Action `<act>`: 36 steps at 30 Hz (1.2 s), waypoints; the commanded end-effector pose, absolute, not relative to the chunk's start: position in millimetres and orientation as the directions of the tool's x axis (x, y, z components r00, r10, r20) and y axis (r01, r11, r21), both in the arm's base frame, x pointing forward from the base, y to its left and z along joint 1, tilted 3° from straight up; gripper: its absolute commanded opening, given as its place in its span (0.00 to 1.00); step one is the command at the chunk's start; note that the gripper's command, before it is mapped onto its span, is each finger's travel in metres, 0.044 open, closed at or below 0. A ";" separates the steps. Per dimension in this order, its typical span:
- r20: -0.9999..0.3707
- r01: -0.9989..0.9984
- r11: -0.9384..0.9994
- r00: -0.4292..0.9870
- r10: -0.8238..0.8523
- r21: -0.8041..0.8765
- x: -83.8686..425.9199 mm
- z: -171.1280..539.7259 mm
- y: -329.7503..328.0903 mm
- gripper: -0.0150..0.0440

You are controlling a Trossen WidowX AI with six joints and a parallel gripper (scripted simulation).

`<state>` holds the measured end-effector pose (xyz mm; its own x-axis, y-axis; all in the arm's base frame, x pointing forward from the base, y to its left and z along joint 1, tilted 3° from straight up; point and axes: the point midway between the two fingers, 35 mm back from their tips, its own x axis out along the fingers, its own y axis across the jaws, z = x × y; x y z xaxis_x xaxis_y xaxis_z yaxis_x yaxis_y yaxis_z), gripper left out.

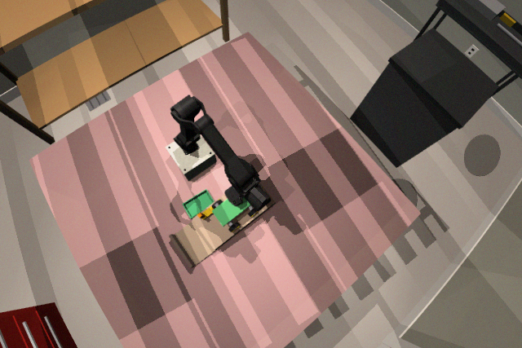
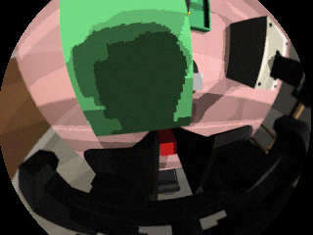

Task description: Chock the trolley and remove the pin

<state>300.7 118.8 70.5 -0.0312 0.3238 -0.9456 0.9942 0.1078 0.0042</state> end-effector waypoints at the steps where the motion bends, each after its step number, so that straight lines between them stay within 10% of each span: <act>1: -0.945 0.994 0.107 -0.028 0.326 0.008 301.5 72.4 118.7 0.25; 36: -0.944 0.995 0.104 -0.031 0.329 0.004 299.7 95.8 111.6 0.25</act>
